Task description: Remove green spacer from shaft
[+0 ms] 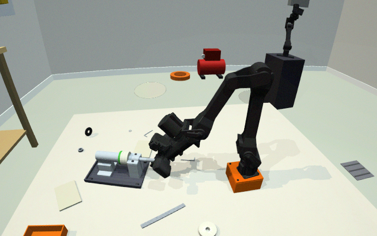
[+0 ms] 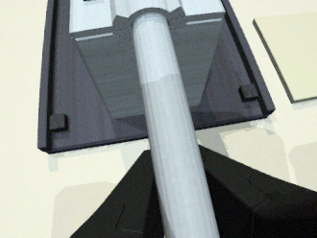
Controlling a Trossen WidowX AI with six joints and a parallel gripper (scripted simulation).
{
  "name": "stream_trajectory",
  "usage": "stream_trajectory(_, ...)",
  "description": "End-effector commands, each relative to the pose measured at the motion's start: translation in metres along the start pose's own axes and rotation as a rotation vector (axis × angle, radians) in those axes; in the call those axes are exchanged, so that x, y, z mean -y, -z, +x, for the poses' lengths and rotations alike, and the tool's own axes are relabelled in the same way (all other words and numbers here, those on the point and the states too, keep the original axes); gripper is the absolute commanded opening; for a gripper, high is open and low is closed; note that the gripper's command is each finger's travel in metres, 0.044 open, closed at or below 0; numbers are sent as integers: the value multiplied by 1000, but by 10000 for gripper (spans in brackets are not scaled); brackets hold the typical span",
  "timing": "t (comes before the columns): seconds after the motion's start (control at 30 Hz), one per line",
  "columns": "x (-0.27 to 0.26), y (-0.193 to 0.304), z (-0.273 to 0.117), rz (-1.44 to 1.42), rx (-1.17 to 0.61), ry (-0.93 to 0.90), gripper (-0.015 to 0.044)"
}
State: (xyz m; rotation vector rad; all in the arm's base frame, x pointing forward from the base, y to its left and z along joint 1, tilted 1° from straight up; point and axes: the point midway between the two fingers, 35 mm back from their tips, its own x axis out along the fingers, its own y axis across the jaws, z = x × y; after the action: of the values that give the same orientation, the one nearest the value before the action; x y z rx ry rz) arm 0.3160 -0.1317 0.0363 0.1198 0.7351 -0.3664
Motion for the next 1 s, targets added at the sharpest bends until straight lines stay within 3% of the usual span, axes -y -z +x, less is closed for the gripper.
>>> stream_trajectory(0.0,0,1,0,1,0,-3,0)
stream_trajectory(0.97,0,2,-2,1,0,-3,0)
